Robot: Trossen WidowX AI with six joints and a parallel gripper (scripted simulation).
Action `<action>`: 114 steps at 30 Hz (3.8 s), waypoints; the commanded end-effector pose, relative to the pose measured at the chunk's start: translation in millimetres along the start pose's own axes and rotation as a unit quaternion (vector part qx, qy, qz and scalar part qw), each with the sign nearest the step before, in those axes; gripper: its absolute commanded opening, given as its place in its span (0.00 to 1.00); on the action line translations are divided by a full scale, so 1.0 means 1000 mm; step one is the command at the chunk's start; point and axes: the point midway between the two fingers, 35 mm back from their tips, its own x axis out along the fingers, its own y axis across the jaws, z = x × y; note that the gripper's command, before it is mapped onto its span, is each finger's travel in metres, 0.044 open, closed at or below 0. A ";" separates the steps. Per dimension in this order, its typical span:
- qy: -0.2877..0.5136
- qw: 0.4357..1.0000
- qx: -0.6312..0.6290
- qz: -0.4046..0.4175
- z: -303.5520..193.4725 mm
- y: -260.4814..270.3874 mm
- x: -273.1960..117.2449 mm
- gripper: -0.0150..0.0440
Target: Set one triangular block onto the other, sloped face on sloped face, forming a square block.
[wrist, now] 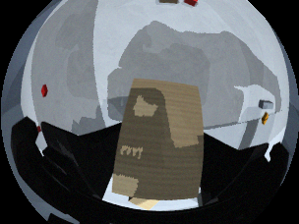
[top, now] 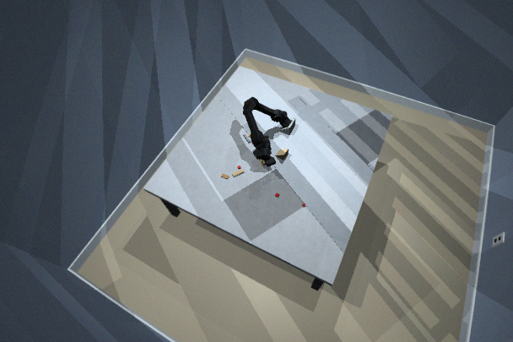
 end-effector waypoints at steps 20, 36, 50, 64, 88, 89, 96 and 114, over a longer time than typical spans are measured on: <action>-0.001 0.955 0.298 0.005 0.001 0.000 -0.002 0.25; -0.001 0.935 0.355 0.005 0.001 0.000 -0.002 0.25; -0.001 0.935 0.355 0.005 0.001 0.000 -0.002 0.25; -0.001 0.935 0.355 0.005 0.001 0.000 -0.002 0.25; -0.001 0.935 0.355 0.005 0.001 0.000 -0.002 0.25; -0.001 0.935 0.355 0.005 0.001 0.000 -0.002 0.25; -0.001 0.935 0.355 0.005 0.001 0.000 -0.002 0.25; 0.000 0.937 0.350 0.002 0.000 0.000 0.004 0.25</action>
